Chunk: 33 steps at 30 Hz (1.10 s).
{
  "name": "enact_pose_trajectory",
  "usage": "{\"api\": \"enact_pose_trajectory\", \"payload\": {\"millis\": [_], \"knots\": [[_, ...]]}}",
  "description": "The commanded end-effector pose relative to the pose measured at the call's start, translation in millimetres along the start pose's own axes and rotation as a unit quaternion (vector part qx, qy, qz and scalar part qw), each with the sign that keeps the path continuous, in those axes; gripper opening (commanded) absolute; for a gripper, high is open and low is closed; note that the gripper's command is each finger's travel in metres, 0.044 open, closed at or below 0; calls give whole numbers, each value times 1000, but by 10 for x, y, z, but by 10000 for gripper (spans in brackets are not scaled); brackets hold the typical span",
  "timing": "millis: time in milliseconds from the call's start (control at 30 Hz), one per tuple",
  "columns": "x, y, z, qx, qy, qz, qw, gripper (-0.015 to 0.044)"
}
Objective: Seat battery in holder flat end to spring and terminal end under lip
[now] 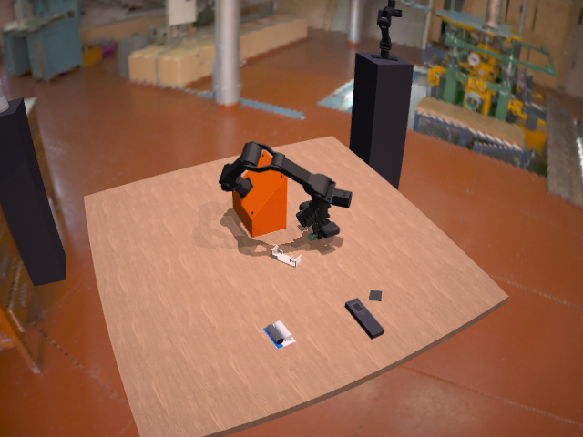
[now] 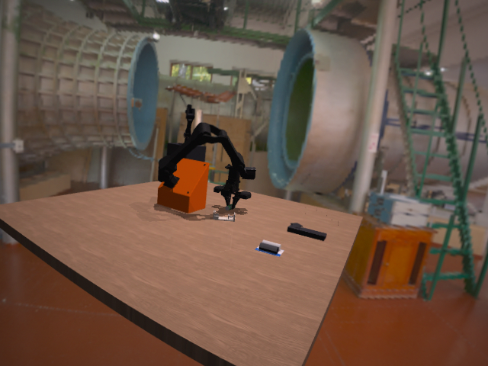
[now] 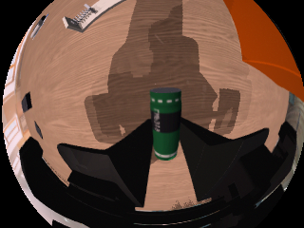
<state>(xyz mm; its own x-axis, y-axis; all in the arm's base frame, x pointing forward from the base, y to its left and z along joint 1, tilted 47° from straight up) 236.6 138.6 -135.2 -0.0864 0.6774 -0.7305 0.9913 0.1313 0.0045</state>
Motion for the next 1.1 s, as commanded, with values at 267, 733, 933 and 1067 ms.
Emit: {"api": "enact_pose_trajectory", "payload": {"millis": [267, 733, 933, 1067], "knots": [[-10, 20, -476, -1, 5, -5, 1000, 81], [-406, 229, -585, -4, 8, -297, 955, 81], [-584, 305, -620, -5, 8, -415, 910, 81], [-705, 350, -640, -6, 8, -490, 872, 81]]}}
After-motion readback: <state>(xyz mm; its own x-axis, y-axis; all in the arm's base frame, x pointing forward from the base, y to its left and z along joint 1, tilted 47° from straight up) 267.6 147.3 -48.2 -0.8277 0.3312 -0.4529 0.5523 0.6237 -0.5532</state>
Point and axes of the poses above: the point midway between the two fingers, 35 mm back from their tips, its own z axis out along the fingers, its own y axis across the jaws, x = y × z, the point moved 6 cm from there along -z, back along the fingers
